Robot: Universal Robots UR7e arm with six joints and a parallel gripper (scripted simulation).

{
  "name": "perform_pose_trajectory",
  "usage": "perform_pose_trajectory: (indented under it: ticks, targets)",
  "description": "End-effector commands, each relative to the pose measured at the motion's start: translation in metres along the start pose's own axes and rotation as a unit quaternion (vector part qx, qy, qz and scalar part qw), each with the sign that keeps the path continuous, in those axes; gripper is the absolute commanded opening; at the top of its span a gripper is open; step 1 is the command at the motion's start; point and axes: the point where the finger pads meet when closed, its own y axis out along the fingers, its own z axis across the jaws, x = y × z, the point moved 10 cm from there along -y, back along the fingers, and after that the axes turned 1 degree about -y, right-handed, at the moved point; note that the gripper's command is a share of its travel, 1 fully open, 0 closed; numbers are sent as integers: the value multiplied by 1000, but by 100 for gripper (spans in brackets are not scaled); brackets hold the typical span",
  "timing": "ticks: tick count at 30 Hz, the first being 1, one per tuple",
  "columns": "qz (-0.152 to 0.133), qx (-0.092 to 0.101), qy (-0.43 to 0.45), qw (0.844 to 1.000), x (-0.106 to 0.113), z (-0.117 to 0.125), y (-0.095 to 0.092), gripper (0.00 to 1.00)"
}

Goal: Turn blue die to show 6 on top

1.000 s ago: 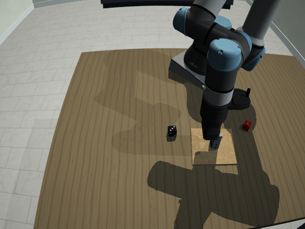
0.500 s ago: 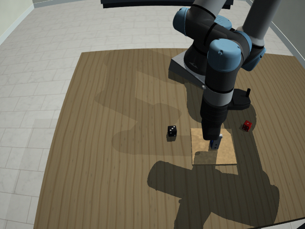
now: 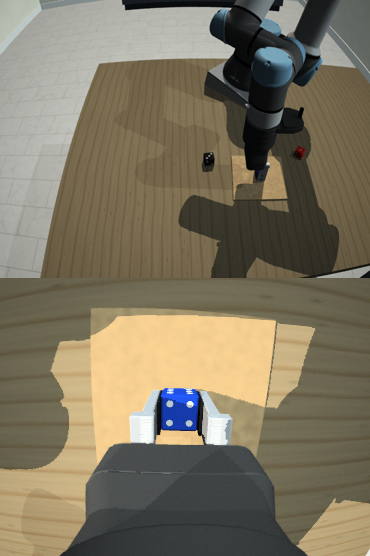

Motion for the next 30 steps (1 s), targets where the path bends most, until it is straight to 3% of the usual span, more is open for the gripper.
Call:
perform_pose_trajectory:
  ticks: [1, 30]
  targets:
    - [0, 1, 0, 1000, 0, 0, 0, 49]
    - [0, 1, 0, 1000, 0, 0, 4, 49]
